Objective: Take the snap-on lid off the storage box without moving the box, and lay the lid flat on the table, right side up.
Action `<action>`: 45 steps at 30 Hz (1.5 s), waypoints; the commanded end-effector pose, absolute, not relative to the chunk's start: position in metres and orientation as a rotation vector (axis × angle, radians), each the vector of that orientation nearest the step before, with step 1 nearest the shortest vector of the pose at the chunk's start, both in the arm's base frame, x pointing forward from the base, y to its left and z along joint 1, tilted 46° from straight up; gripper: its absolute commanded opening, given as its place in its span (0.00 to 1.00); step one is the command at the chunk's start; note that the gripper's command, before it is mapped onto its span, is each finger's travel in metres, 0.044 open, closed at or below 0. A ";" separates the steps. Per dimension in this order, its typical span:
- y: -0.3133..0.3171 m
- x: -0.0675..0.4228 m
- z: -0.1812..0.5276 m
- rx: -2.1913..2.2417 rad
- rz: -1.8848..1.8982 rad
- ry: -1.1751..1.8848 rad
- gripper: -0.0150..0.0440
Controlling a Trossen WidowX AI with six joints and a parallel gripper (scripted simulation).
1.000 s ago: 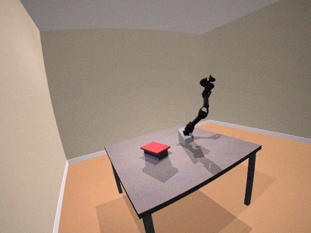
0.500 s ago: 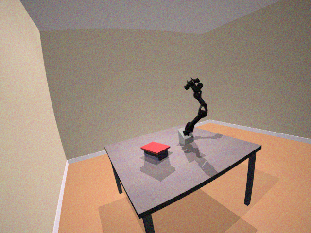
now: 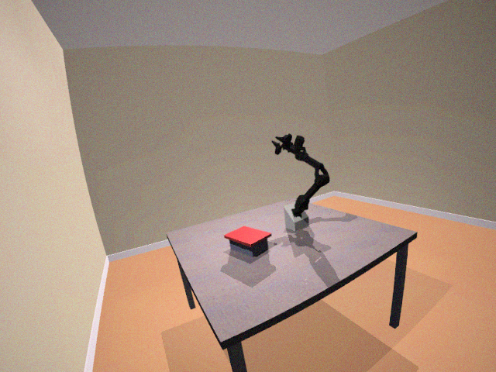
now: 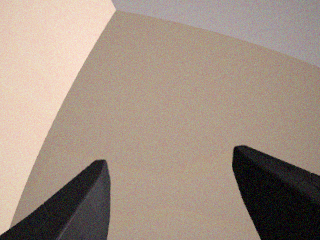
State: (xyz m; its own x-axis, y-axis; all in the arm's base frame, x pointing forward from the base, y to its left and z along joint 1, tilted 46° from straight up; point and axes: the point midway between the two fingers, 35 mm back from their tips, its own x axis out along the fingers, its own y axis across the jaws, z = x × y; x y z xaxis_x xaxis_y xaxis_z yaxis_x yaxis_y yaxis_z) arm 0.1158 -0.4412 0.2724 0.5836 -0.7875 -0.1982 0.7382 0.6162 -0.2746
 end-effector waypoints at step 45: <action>-0.017 0.297 0.066 2.042 0.001 1.145 0.65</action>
